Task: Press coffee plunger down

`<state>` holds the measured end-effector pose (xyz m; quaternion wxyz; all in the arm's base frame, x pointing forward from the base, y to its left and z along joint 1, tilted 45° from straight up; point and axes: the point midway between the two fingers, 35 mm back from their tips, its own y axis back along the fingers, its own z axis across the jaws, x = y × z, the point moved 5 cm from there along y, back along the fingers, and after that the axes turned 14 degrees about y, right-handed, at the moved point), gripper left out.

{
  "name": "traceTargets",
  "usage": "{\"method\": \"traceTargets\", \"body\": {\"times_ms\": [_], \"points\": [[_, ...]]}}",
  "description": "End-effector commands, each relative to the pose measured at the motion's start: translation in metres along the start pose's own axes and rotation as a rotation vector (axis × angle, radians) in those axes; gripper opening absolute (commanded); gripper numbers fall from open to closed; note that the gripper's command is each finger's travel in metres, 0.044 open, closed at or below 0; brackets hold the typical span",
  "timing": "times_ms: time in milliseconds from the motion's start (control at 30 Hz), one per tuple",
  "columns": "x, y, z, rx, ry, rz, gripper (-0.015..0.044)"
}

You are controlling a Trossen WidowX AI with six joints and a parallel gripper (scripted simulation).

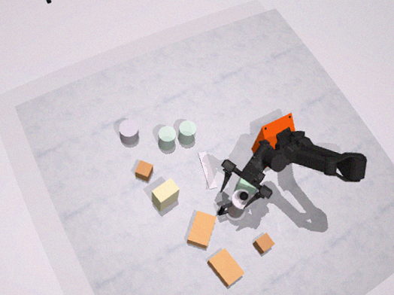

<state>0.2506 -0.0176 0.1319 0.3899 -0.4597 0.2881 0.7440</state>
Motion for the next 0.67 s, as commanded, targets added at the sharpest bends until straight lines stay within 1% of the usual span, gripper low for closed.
{"method": "traceTargets", "body": {"times_ms": [0, 100, 200, 333, 467, 633], "points": [[-0.009, 0.0, -0.005, 0.026, 0.015, -0.025, 0.044], [-0.02, -0.001, -0.008, 0.035, -0.013, -0.042, 0.044], [-0.024, 0.006, -0.01, 0.034, -0.009, -0.023, 0.044], [-0.037, 0.029, -0.01, 0.021, -0.008, 0.022, 0.044], [-0.051, 0.059, 0.004, -0.009, -0.017, 0.034, 0.044], [-0.054, 0.064, 0.007, -0.015, -0.02, 0.032, 0.044]]}}
